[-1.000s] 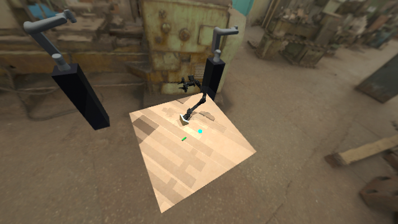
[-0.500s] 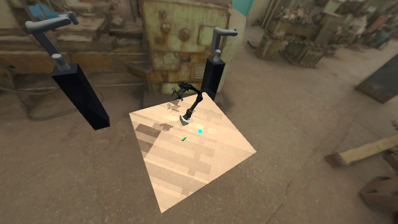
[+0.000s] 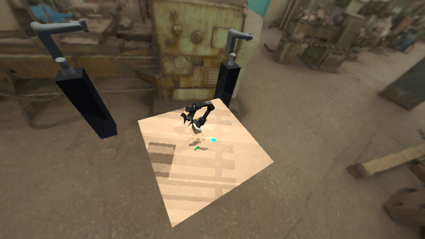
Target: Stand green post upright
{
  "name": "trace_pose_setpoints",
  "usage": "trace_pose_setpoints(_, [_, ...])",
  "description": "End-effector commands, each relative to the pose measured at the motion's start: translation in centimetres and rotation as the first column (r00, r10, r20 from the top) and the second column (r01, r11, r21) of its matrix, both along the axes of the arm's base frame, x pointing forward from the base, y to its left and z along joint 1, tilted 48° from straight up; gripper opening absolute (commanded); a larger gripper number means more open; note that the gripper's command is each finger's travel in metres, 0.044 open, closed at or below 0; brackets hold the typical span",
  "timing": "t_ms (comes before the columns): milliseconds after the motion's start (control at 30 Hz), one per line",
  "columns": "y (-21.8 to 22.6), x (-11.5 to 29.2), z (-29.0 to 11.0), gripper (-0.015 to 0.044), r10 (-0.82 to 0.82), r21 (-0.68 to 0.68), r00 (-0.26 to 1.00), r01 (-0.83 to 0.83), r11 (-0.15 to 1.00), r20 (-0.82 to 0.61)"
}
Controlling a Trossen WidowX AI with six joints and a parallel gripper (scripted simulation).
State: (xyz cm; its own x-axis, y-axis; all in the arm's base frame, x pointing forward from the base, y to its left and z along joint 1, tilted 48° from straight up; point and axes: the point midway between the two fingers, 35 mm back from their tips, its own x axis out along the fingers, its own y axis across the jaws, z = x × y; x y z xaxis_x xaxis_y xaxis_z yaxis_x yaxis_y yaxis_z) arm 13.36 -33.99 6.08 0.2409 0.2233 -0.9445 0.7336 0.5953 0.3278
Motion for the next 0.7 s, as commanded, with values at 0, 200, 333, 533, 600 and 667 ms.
trace_pose_setpoints(0, [2.7, 3.7, -2.2, 0.0233, -0.033, 0.133, 0.999, 0.036, 0.99, -0.023])
trace_pose_setpoints(200, [8.0, 8.9, -5.7, 0.0233, -0.074, 0.328, 0.989, 0.112, 0.938, -0.126])
trace_pose_setpoints(333, [12.1, 11.6, -7.8, 0.0233, -0.083, 0.43, 0.969, 0.18, 0.885, -0.235])
trace_pose_setpoints(533, [17.9, 13.9, -10.3, 0.0233, -0.07, 0.512, 0.91, 0.292, 0.808, -0.409])
trace_pose_setpoints(600, [18.7, 14.1, -10.6, 0.0233, -0.067, 0.517, 0.899, 0.308, 0.799, -0.433])
trace_pose_setpoints(667, [18.8, 14.1, -10.6, 0.0233, -0.066, 0.518, 0.898, 0.31, 0.797, -0.436])
